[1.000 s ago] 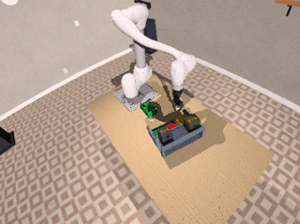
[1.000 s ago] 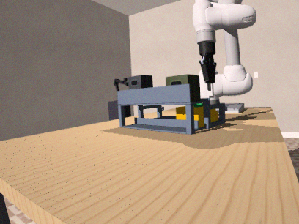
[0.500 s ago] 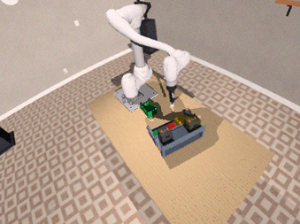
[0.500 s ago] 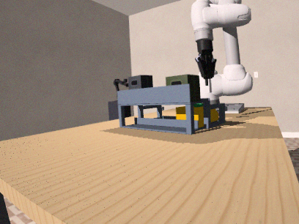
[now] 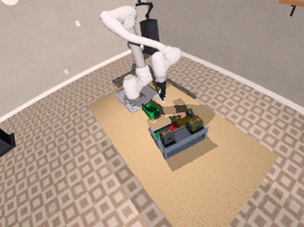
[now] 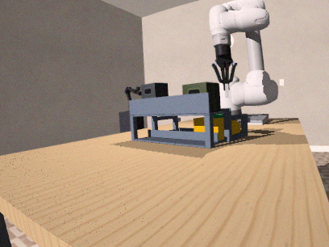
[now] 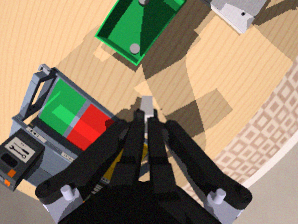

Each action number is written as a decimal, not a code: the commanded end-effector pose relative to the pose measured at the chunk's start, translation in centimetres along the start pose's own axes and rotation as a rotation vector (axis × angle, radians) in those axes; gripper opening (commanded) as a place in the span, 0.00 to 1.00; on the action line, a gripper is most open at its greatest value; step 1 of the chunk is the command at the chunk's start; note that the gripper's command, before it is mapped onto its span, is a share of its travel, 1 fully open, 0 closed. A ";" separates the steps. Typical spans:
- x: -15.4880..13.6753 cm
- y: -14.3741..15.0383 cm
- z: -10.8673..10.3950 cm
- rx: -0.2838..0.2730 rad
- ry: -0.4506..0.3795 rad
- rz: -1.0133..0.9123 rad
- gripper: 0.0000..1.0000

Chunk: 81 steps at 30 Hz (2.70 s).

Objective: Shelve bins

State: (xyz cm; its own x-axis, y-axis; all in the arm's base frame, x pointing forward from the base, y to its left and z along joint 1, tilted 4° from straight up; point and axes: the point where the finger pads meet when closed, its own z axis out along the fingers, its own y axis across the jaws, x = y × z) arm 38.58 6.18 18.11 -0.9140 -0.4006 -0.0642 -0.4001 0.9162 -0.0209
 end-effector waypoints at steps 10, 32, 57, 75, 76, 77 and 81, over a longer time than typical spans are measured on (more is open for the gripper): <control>8.7 1.9 -0.4 0.004 0.010 0.476 0.10; 11.2 2.5 -0.2 0.005 0.009 0.624 0.10; 11.6 2.4 0.1 0.011 0.015 0.622 0.10; 11.7 2.3 0.2 0.013 0.017 0.623 0.24; 11.7 2.3 0.2 0.013 0.017 0.623 0.24; 11.7 2.3 0.2 0.013 0.017 0.623 0.24; 11.7 2.3 0.2 0.013 0.017 0.624 0.24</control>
State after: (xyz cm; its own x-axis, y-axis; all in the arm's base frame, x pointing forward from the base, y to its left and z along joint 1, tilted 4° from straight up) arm 27.47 3.84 17.31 -0.9768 0.2053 -0.0615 0.2051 0.9787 0.0095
